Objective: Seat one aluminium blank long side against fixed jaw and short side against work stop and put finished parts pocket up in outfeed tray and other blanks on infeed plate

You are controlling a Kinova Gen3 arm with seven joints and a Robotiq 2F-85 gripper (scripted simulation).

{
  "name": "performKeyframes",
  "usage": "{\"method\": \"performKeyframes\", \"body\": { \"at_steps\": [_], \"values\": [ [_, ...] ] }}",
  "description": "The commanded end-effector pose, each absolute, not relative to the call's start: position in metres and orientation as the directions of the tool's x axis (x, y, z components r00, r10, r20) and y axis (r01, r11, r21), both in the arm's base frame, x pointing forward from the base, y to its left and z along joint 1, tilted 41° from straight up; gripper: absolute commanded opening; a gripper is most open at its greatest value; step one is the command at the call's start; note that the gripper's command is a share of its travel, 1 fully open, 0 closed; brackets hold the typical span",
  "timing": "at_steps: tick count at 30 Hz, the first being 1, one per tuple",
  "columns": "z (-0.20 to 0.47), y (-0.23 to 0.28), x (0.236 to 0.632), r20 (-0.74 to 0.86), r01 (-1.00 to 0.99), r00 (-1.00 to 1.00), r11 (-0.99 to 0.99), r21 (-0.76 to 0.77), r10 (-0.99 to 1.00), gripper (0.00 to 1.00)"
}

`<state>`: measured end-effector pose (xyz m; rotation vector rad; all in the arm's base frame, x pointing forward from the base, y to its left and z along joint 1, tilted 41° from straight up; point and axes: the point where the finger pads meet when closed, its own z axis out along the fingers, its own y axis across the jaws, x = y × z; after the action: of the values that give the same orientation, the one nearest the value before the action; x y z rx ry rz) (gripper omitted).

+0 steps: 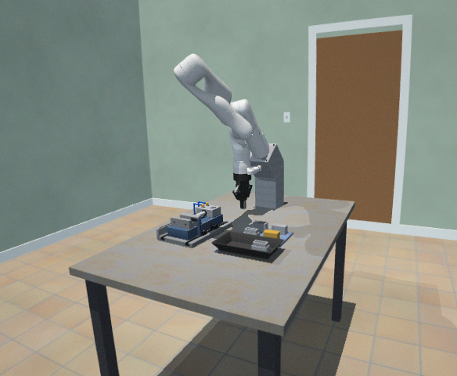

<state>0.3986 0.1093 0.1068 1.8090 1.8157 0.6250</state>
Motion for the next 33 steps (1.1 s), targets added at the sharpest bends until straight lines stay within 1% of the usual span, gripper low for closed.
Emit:
{"method": "performKeyframes", "body": {
  "at_steps": [1, 15, 33],
  "values": [
    [0.107, 0.109, 0.399, -0.027, 0.771, 0.006, 0.013, 0.637, 1.000, 0.00],
    [0.117, 0.110, 0.390, -0.027, 0.771, 0.006, 0.013, 0.637, 1.000, 0.00],
    [0.146, 0.110, 0.365, -0.013, 0.787, 0.006, 0.004, 0.617, 1.000, 0.00]
  ]
}}
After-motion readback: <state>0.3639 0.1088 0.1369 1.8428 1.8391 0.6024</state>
